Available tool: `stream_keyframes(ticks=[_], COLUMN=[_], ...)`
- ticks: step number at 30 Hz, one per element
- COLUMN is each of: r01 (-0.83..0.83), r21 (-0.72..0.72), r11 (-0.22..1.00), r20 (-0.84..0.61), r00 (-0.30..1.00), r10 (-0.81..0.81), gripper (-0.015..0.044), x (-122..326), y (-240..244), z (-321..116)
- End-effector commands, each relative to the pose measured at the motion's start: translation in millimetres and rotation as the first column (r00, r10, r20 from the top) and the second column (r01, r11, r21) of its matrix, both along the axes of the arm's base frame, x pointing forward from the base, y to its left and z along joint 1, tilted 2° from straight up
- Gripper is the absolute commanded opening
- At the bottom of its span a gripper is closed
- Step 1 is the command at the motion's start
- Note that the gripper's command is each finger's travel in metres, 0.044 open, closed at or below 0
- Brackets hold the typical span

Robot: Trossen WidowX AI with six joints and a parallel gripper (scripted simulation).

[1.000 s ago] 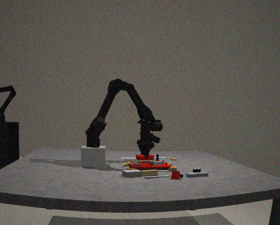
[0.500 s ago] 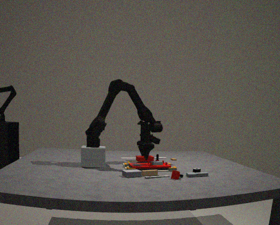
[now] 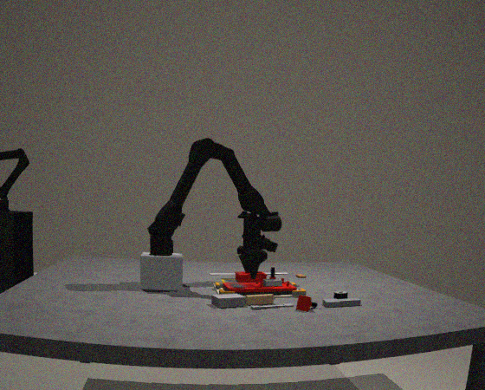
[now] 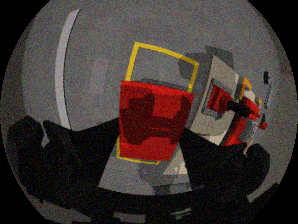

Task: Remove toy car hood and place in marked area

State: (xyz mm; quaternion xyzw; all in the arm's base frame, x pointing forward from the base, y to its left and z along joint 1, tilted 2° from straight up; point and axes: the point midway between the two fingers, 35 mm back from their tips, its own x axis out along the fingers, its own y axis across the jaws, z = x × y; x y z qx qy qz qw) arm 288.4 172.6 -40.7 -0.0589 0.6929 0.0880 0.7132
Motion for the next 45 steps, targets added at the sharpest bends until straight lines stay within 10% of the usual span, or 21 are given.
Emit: stream_keyframes(ticks=[1,4,21,45], r01=[0.003,0.003,0.000,0.000], r21=[0.001,0.001,0.000,0.004], r11=[1.000,1.000,1.000,1.000], r20=[-0.005,-0.005,0.000,-0.007], r00=[1.000,1.000,1.000,1.000], r10=[-0.003,-0.003,0.000,0.000], gripper=[0.0000,0.0000,0.0440,0.0440], x=[-1.0,-1.0,-0.1,-0.7], y=[0.3,0.3,0.0,-3.4], z=[-3.6,-4.4,-1.9,70.6])
